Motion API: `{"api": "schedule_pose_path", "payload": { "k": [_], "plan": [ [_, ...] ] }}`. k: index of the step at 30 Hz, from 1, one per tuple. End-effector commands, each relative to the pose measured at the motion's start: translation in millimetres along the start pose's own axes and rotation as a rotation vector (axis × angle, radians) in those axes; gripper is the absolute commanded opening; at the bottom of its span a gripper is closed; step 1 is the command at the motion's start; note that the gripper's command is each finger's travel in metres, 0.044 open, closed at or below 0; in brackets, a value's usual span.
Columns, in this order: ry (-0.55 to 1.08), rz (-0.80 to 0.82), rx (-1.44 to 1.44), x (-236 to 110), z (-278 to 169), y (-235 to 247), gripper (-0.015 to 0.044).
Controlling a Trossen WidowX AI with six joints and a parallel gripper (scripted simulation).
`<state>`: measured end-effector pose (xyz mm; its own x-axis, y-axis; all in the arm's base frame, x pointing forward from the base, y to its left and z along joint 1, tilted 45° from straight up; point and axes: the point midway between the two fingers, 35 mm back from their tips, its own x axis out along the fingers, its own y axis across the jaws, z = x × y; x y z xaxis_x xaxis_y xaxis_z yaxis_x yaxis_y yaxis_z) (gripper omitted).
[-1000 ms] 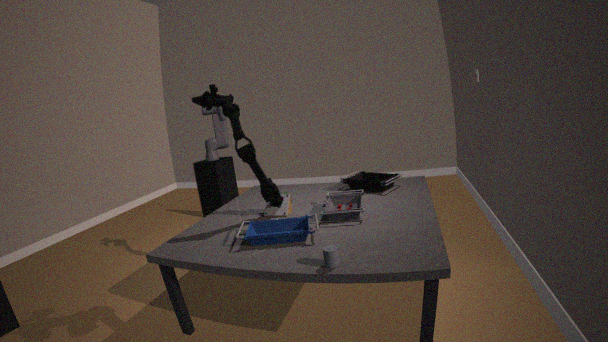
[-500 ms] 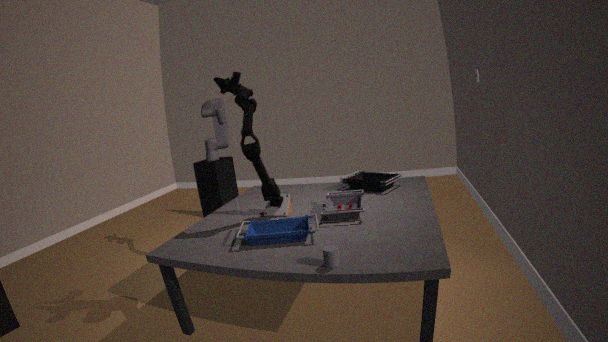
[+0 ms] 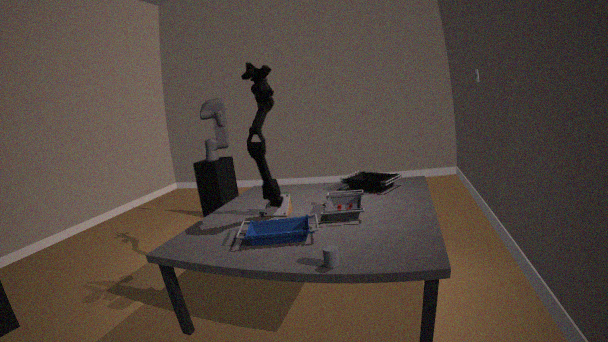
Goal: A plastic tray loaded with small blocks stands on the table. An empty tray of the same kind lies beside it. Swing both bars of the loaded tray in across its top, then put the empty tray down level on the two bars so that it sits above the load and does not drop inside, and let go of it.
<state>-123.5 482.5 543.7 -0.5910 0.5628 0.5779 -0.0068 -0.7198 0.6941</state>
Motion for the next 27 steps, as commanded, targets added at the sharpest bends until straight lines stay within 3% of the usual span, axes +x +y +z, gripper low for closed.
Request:
{"api": "schedule_pose_path", "payload": {
  "k": [1,12,27],
  "plan": [
    [-0.114,-0.156,-0.05,-22,41,-39,0.009],
    [-0.419,-0.67,-0.226,-139,158,-127,0.009],
    [-0.647,-1.459,-0.381,-374,248,-166,0.009]
  ]
}}
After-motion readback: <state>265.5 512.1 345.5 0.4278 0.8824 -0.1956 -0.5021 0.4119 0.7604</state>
